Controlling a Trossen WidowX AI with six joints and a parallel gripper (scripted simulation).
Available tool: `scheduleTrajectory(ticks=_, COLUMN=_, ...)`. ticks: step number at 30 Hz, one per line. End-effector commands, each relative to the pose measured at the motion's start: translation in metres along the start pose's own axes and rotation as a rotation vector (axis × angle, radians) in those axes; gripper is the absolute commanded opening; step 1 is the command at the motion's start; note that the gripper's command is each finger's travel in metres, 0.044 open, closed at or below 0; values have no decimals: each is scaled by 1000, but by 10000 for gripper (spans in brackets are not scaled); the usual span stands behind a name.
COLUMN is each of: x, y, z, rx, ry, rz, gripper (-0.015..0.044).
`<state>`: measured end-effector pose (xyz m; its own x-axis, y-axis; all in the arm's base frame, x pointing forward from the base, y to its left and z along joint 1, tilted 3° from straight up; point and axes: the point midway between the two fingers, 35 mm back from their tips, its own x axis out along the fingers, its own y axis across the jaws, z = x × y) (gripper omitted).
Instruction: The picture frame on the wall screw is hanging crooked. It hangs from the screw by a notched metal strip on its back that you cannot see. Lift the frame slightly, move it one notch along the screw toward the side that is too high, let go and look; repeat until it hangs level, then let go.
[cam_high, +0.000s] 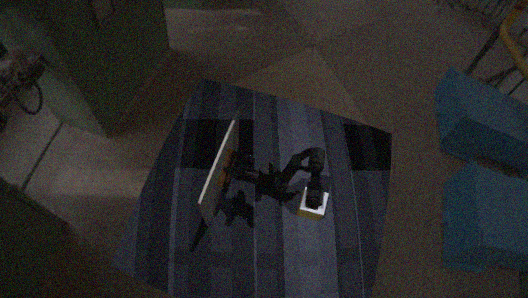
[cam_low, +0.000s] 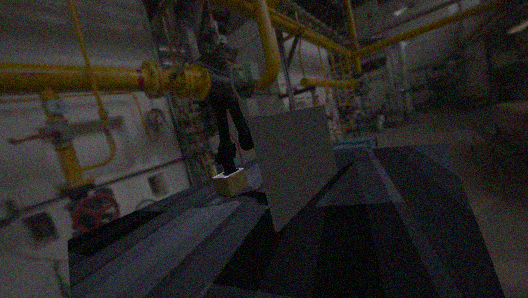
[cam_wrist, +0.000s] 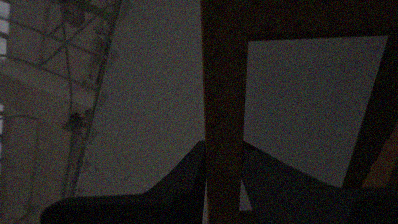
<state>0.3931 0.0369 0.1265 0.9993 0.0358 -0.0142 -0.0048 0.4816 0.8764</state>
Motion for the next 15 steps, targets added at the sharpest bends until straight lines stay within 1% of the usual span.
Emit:
scheduleTrajectory(ticks=1, x=0, y=1, z=1, rx=-5, ry=-1, rz=10, gripper=0)
scheduleTrajectory(ticks=15, x=0, y=-4, z=1, rx=-5, ry=-1, rz=9, gripper=0)
